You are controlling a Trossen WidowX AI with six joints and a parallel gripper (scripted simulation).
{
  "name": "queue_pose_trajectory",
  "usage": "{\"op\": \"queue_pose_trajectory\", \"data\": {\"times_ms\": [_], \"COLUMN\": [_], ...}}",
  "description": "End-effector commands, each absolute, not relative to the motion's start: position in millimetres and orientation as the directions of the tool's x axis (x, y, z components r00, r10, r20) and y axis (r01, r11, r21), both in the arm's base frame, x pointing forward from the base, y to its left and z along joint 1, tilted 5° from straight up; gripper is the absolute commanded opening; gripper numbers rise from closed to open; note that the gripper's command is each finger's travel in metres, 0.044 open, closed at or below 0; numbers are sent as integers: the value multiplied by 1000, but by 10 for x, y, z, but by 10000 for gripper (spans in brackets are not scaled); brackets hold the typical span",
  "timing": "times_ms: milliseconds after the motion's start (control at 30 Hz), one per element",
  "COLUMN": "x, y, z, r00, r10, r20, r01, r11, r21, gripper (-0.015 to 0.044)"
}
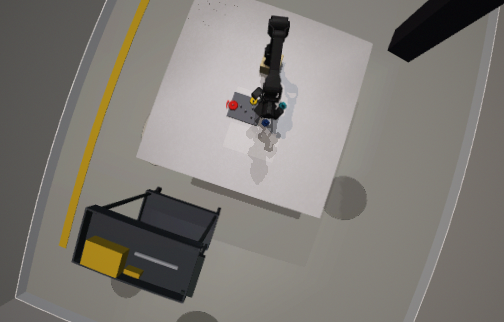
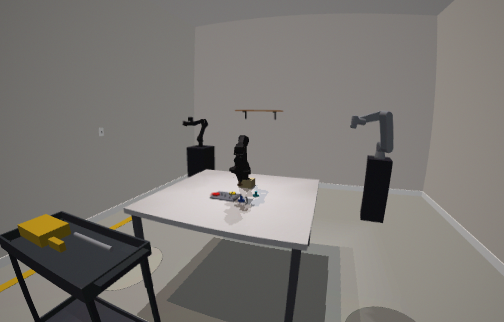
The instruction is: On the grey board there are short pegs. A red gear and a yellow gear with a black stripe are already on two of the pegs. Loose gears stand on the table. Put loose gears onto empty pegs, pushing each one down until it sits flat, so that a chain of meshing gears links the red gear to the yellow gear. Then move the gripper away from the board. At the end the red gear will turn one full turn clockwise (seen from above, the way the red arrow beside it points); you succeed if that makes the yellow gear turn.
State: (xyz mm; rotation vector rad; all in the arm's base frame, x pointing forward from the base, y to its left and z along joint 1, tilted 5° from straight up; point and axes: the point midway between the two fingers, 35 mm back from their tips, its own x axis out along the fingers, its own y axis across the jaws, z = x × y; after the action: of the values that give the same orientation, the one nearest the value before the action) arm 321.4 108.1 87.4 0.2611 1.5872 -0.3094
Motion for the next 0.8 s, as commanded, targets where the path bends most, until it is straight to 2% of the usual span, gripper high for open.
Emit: {"op": "queue_pose_trajectory", "data": {"times_ms": [0,767], "x": [3238,3343], "y": [976,396], "z": [829,654], "r00": [-41,-33], "r10": [-31,-30], "r20": [-999,-999], "r01": [351,361], "r11": [936,932], "r21": [-43,-40], "gripper": [0,0]}}
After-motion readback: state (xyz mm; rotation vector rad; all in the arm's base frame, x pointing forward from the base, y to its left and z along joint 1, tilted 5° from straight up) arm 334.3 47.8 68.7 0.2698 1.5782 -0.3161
